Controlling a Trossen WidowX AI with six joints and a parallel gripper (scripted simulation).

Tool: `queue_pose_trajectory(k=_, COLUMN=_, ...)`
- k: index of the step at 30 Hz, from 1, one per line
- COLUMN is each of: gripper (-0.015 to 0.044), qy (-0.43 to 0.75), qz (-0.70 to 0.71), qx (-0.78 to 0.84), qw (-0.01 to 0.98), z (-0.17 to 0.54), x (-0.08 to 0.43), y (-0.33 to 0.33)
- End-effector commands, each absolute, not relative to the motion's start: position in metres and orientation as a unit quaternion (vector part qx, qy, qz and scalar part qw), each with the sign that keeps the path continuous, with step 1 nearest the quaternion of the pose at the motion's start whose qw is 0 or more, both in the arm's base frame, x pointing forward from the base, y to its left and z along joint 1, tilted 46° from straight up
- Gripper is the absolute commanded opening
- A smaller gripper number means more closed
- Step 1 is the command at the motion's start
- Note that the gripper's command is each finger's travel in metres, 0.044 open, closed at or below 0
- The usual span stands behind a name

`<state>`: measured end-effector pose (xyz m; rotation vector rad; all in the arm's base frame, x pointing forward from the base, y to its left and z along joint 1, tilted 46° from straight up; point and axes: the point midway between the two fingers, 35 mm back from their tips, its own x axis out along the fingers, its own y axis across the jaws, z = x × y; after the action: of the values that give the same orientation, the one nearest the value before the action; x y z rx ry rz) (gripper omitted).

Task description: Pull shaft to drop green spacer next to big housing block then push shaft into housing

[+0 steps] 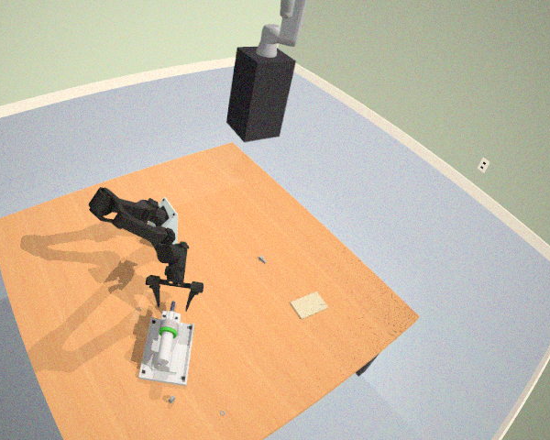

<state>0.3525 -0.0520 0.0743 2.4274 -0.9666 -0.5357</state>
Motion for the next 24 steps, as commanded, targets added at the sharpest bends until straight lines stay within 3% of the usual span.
queue_pose_trajectory(k=1, gripper=0.0440, qy=-0.351, qz=-0.194, qx=0.885, qw=0.236, z=0.075, x=0.353, y=-0.052)
queue_pose_trajectory(k=24, gripper=0.0440, qy=-0.351, qz=-0.194, qx=0.885, qw=0.237, z=0.072, x=0.366, y=-0.065)
